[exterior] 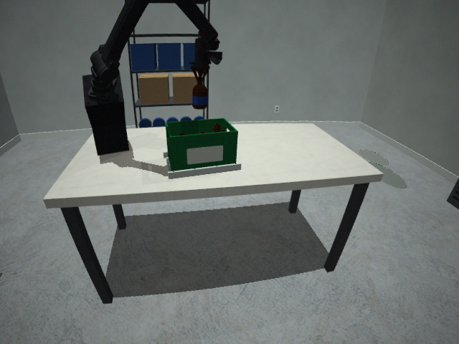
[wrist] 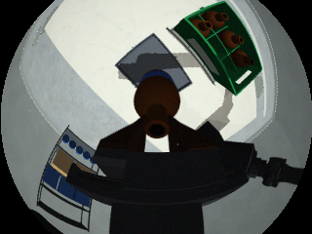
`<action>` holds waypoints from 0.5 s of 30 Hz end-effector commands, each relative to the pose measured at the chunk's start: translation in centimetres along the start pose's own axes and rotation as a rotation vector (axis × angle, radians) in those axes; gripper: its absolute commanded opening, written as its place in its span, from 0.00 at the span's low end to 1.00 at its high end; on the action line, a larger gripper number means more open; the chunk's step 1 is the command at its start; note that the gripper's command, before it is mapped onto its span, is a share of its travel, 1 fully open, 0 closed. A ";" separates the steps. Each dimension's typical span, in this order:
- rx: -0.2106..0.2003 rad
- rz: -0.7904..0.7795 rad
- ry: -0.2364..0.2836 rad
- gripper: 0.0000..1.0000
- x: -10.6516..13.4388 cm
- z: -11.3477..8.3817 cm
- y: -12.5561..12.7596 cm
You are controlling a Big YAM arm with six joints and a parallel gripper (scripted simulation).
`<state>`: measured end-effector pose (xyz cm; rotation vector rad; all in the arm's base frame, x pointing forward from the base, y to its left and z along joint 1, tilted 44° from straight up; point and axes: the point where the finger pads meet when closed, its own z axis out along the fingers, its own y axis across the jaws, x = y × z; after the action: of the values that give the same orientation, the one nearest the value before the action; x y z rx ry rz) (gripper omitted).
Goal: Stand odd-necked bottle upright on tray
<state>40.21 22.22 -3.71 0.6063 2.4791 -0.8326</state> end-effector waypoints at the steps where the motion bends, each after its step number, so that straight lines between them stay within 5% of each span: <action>1: -0.061 0.017 -0.024 0.00 -0.3 -3.1 2.5; 15: -0.068 0.023 -0.025 0.00 -0.1 -3.4 2.7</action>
<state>39.94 22.59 -4.03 0.6047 2.4793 -0.8317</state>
